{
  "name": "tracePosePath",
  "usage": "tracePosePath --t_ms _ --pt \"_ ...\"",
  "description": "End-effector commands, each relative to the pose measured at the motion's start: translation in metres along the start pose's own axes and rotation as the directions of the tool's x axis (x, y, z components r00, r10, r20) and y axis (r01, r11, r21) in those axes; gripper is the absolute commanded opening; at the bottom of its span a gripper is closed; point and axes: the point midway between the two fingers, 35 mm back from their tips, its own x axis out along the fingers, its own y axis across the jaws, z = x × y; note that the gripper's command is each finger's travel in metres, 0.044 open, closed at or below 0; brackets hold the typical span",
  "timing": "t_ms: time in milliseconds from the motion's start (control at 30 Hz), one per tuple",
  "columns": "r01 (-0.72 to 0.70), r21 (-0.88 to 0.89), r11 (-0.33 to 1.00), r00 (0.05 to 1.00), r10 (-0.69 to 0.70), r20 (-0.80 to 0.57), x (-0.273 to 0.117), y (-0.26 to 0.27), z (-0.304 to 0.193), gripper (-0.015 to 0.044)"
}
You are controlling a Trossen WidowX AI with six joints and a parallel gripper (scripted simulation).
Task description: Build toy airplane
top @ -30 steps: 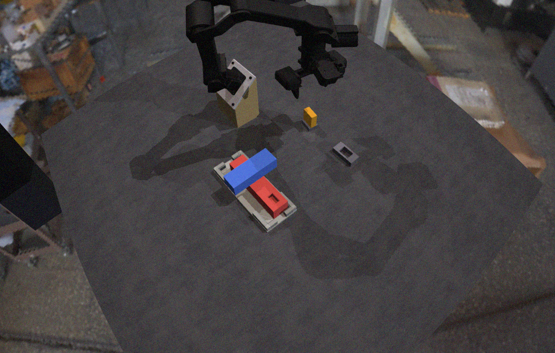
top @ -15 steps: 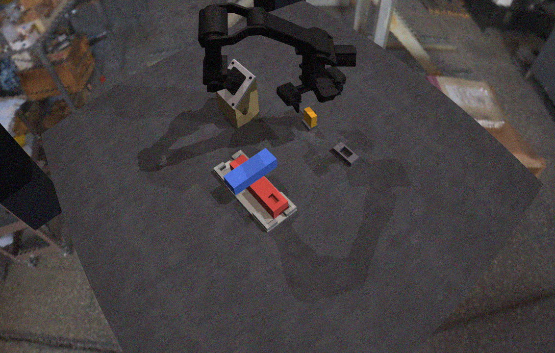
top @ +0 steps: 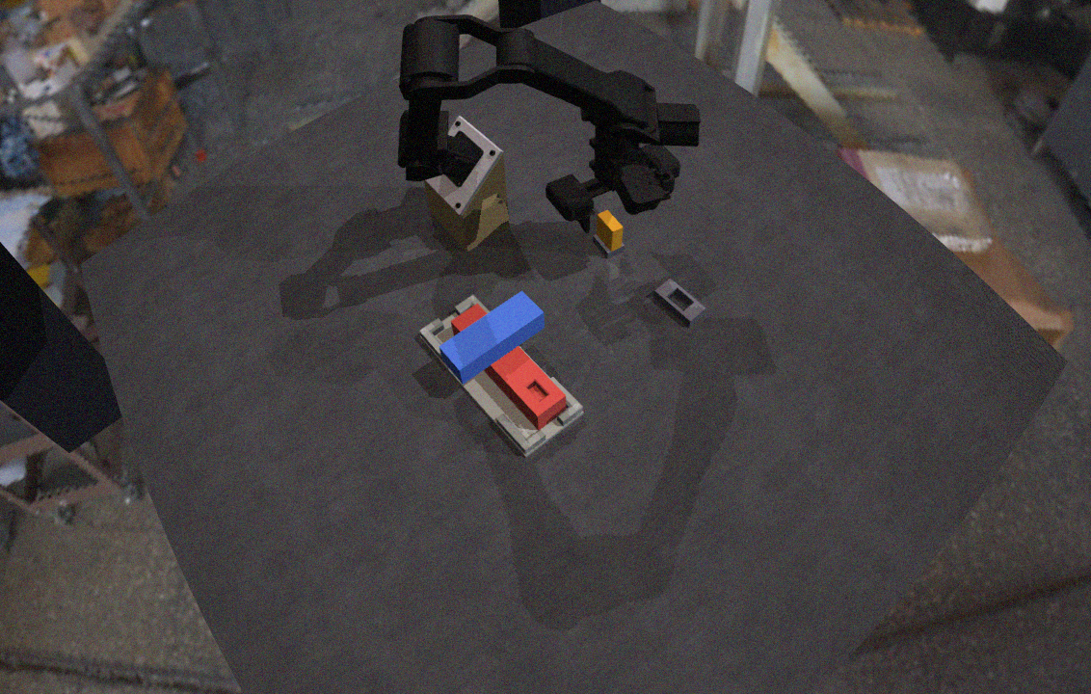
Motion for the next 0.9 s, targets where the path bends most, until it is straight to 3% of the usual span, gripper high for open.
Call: tracePosePath --t_ms 0,733,867 --pt "0.01 -0.008 1.0 1.0 -0.01 -0.002 0.008 -0.002 -0.001 0.044" --pt "0.013 -0.008 1.0 1.0 -0.013 -0.001 0.039 -0.004 -0.002 0.044" --pt "0.013 -0.008 1.0 1.0 -0.013 -0.001 0.039 -0.004 -0.002 0.0335"
